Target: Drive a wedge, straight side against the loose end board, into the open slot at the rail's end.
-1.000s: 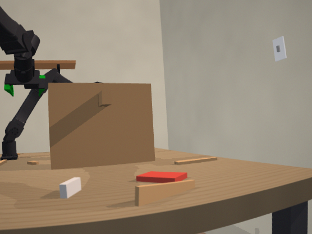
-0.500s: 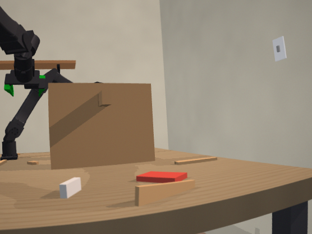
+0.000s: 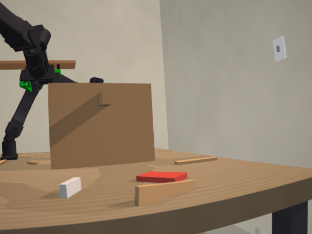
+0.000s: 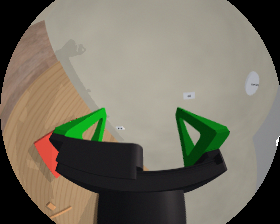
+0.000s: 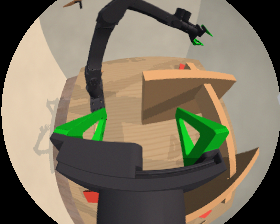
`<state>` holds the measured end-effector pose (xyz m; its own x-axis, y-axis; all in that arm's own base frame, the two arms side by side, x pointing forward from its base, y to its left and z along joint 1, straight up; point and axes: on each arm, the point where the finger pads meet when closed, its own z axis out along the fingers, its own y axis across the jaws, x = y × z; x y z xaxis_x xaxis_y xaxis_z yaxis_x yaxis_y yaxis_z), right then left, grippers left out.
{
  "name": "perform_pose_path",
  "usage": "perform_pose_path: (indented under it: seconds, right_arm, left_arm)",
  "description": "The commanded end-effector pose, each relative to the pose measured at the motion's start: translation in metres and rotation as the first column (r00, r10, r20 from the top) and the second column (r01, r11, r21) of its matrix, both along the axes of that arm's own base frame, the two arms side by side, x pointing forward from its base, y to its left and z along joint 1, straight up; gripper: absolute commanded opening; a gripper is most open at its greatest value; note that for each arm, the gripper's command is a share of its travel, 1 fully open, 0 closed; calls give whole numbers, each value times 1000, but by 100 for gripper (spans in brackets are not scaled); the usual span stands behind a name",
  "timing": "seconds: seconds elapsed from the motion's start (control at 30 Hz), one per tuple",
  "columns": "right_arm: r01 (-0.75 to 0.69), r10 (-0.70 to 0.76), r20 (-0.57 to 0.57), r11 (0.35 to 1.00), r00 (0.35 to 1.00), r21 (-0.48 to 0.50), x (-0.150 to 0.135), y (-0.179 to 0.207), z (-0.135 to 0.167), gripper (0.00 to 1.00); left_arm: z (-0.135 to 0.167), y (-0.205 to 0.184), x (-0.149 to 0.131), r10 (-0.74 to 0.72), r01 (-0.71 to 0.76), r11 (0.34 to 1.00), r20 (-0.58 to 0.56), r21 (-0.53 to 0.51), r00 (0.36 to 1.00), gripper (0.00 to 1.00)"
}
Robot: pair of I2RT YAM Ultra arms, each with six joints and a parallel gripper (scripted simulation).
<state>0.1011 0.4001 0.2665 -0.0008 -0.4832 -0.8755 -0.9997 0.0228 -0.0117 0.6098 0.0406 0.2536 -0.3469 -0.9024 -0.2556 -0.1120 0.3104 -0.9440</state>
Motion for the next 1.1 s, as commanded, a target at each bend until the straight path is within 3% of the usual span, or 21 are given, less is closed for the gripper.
perform_pose_path:
  seconds: [0.0, 0.13, 0.17, 0.6, 0.7, 0.73, 0.83, 0.9, 0.97, 1.07]
  right_arm:
    - [78, -79, 17, 995, 997, 68, 23, -8, 20, 100]
    - [98, -101, 22, 991, 995, 90, 33, -10, 30, 100]
    - [126, -129, 24, 988, 991, 89, 41, -14, 28, 100]
    - [382, -395, 42, 907, 918, 178, 125, -59, 55, 100]
    - [384, -397, 40, 906, 917, 178, 126, -60, 54, 100]
    - [411, -422, 37, 897, 906, 163, 133, -67, 46, 100]
    - [463, -486, 53, 855, 872, 232, 152, -80, 76, 100]
    - [503, -521, 42, 840, 853, 204, 162, -90, 58, 100]
    - [530, -556, 49, 813, 830, 242, 173, -99, 75, 100]
    - [579, -606, 46, 777, 794, 249, 187, -115, 74, 100]
  left_arm:
    - [36, -6, -13, 4, -13, 993, 79, 116, 997, 100]
    - [51, -5, -16, 5, -22, 989, 110, 146, 994, 100]
    - [43, -9, -20, 1, -16, 987, 93, 158, 996, 100]
    - [86, -21, -55, -8, -62, 928, 188, 366, 982, 100]
    - [95, -19, -57, -6, -74, 924, 207, 376, 978, 100]
    - [87, -24, -61, -13, -64, 919, 192, 389, 981, 100]
    - [98, -26, -70, -17, -80, 897, 215, 434, 976, 100]
    - [104, -27, -76, -18, -92, 881, 228, 464, 973, 100]
    - [108, -28, -82, -22, -102, 865, 239, 491, 971, 100]
    - [114, -30, -91, -26, -116, 839, 251, 532, 968, 100]
